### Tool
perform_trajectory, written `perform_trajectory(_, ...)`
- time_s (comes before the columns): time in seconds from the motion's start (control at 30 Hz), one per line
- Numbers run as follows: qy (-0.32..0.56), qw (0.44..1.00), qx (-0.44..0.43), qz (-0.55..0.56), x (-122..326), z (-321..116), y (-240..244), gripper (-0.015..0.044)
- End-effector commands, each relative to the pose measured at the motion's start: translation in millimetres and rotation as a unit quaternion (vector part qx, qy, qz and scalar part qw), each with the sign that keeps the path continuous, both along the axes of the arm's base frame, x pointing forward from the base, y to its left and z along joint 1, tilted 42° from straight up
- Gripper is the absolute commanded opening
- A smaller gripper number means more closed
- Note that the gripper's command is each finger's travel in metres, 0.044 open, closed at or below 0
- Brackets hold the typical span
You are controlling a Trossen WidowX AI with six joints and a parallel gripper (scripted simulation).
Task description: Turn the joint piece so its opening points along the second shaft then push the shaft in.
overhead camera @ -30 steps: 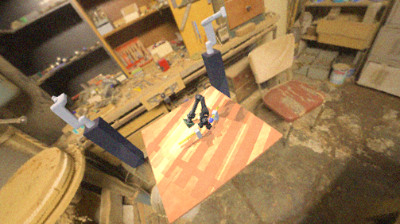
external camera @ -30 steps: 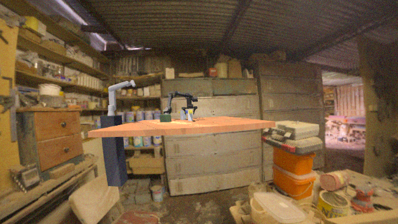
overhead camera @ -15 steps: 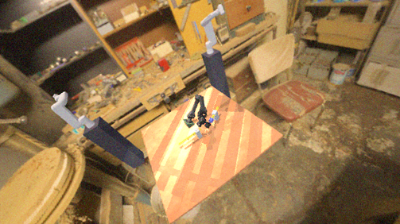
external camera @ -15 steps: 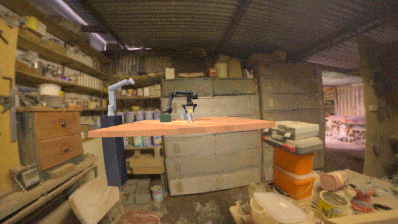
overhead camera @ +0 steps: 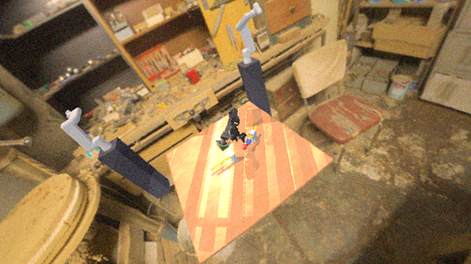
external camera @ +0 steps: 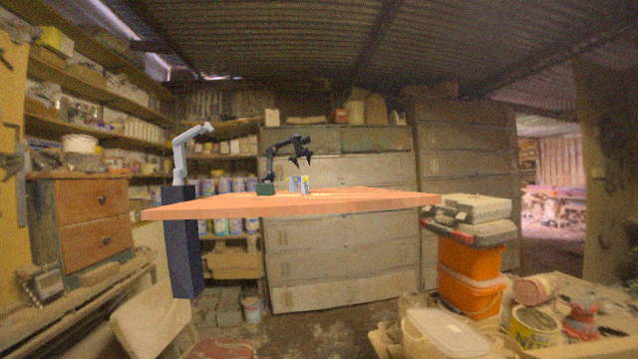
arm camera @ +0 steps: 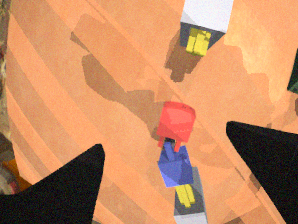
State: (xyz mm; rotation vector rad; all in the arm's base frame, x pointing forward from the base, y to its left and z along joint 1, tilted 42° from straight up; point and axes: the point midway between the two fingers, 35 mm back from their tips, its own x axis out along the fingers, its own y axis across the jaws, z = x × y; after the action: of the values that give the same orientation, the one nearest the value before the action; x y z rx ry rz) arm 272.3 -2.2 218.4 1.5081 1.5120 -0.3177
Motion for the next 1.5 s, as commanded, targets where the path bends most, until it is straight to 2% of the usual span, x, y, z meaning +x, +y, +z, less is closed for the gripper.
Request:
perform_trajectory(0.0,-0.053,0.998,-0.033,0.014,-6,20,-16,0.0440)
perform_trajectory(0.37,-0.044,0.999,-0.027,0.006,-3,19,-19,0.0440)
perform_trajectory(0.93,0.212,0.974,0.055,-0.050,1,-80,-22,0.0440)
perform_trajectory(1.27,0.213,0.974,0.055,-0.049,1,-81,-23,0.0440)
perform_trajectory(1.47,0.152,0.987,0.041,0.010,13,-94,-47,0.0440)
